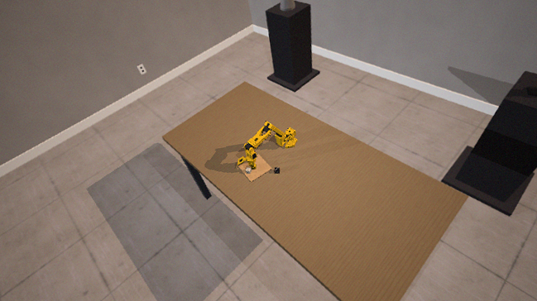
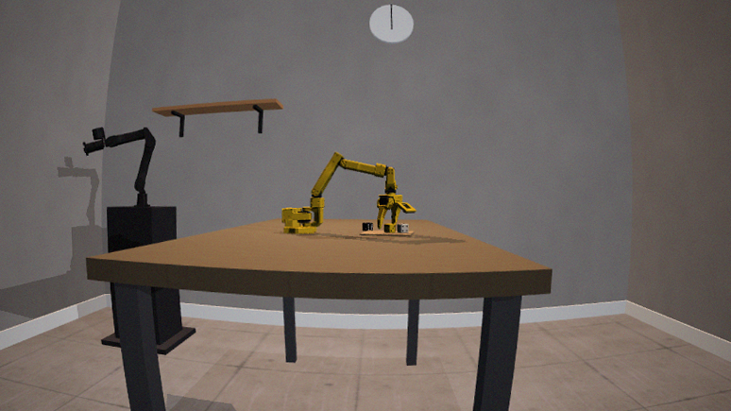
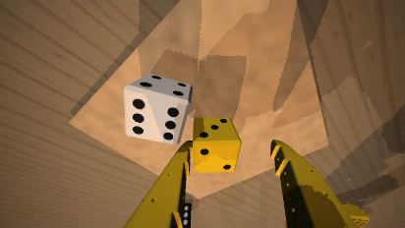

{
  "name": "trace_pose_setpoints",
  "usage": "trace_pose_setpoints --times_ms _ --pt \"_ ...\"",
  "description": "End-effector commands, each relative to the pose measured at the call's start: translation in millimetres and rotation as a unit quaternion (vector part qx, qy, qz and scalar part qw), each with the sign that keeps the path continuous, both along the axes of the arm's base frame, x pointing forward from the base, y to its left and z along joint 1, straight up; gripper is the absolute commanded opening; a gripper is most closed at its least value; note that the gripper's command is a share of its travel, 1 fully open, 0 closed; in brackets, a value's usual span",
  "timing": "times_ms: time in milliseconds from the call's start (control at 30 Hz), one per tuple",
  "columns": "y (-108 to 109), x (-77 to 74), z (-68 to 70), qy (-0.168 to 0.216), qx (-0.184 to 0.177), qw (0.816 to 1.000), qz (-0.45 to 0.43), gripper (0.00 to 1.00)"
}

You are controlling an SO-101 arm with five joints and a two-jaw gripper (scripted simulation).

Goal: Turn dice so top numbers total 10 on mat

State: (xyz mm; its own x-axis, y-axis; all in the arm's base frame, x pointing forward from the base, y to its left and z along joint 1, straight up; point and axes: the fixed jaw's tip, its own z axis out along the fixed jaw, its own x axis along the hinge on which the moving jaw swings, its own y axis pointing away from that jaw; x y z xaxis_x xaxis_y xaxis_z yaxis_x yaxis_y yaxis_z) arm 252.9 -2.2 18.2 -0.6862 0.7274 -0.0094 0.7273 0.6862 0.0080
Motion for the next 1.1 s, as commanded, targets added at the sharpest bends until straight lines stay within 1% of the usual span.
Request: trace_pose_setpoints --times_ms 0,167,367,433,567,700,833,1067 --pt "-2 3.9 7.5 -0.018 0.0 1.0 0.0 0.33" --pt "-2 4.6 16.2 -0.023 -0.001 1.0 0.0 0.33" --pt "-2 4.7 36.7 -0.034 -0.001 0.999 0.0 0.33" --pt "-2 4.7 36.7 -0.034 -0.001 0.999 0.0 0.33" --pt "-2 3.4 51.0 -0.042 -0.001 0.999 0.0 0.33" --pt "-2 1.7 61.5 -0.048 -0.001 0.999 0.0 0.33" --pt "-2 2.1 66.3 -0.054 -0.002 0.999 0.0 0.33" --pt "-2 2.4 66.9 -0.056 -0.002 0.998 0.0 0.33"
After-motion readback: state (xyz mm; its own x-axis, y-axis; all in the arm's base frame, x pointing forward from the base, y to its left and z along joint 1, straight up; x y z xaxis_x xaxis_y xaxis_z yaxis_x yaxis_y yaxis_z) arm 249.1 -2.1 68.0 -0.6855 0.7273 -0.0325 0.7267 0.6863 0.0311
